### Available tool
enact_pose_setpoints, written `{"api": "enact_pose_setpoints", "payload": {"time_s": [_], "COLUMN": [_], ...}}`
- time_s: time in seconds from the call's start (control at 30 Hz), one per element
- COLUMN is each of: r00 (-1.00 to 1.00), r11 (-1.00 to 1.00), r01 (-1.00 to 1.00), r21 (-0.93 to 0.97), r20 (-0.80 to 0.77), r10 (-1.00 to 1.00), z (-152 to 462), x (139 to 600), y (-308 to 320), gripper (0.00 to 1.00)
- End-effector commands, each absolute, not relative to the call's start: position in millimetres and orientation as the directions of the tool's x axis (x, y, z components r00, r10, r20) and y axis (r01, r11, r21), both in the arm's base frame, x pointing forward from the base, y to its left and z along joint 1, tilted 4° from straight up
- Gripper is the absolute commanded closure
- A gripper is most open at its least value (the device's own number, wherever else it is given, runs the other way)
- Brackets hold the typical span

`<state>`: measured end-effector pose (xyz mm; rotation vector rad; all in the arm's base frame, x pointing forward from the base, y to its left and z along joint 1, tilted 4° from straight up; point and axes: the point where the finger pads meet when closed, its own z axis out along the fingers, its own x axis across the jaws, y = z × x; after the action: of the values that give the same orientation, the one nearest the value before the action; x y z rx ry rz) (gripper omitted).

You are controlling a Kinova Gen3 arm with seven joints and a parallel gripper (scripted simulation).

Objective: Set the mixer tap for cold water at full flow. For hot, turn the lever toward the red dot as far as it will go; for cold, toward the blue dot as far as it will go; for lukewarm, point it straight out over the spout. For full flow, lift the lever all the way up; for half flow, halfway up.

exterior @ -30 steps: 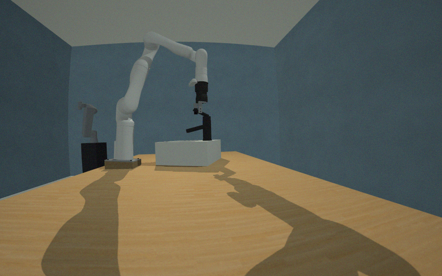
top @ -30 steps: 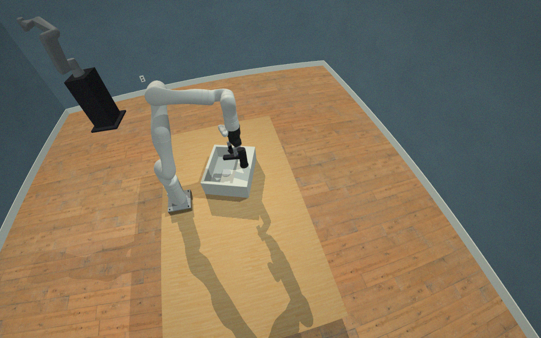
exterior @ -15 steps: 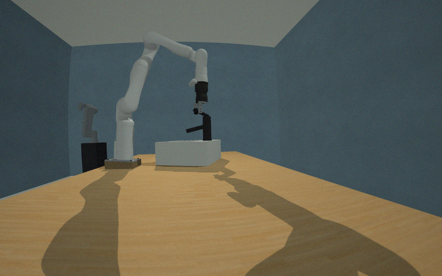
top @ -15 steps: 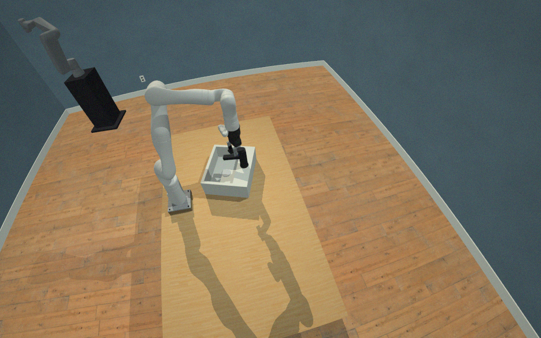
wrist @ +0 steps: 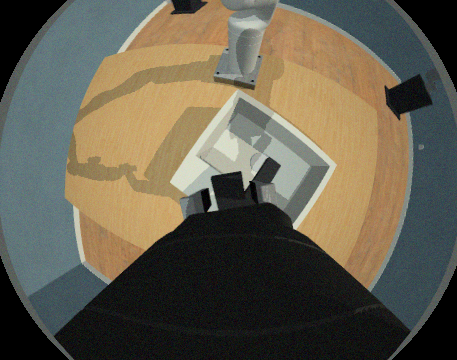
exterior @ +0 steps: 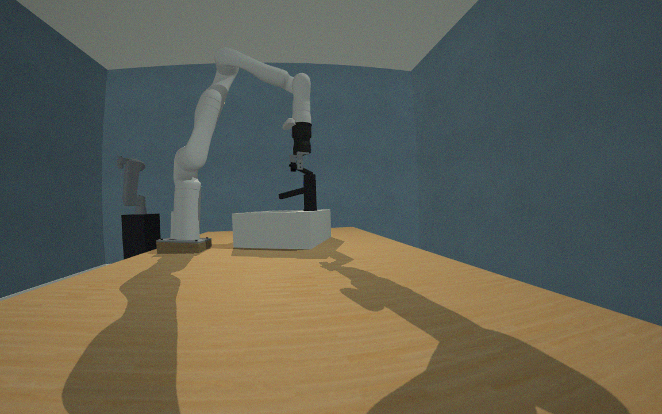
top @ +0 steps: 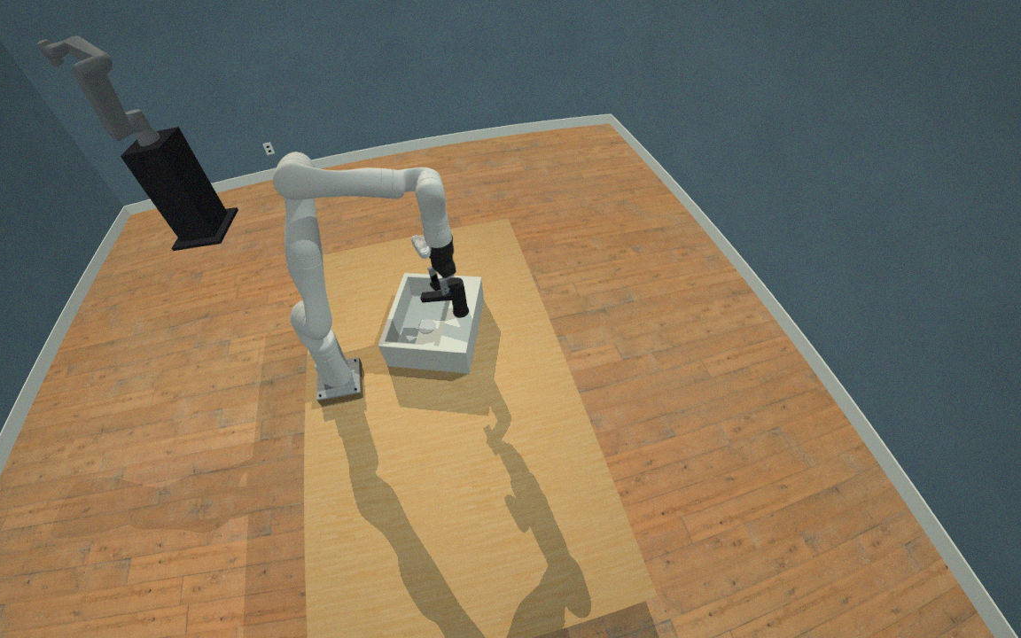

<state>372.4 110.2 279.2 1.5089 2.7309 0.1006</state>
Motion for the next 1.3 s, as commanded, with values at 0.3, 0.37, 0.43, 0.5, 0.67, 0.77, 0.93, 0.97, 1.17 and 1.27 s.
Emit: {"api": "enact_pose_setpoints", "payload": {"time_s": [0.3,0.37,0.43,0.5,0.67,0.77,0.93,0.97,1.17,1.27], "r00": [-0.533,-0.533,-0.533,-0.533,-0.533,-0.533,-0.533,-0.533,-0.533,-0.533], "r11": [0.531,0.531,0.531,0.531,0.531,0.531,0.531,0.531,0.531,0.531], "r01": [0.845,0.845,0.845,0.845,0.845,0.845,0.845,0.845,0.845,0.845], "r21": [0.068,0.068,0.068,0.068,0.068,0.068,0.068,0.068,0.068,0.068], "r20": [0.014,0.014,0.014,0.014,0.014,0.014,0.014,0.014,0.014,0.014], "r10": [0.846,0.846,0.846,0.846,0.846,0.846,0.846,0.846,0.846,0.846], "z": [280,280,281,282,288,295,302,305,322,330], "x": [373,373,373,373,372,372,372,371,371,370], "y": [110,110,110,110,110,109,109,109,108,108], "gripper": [0.0,0.0,0.0,0.0,0.0,0.0,0.0,0.0,0.0,0.0]}}
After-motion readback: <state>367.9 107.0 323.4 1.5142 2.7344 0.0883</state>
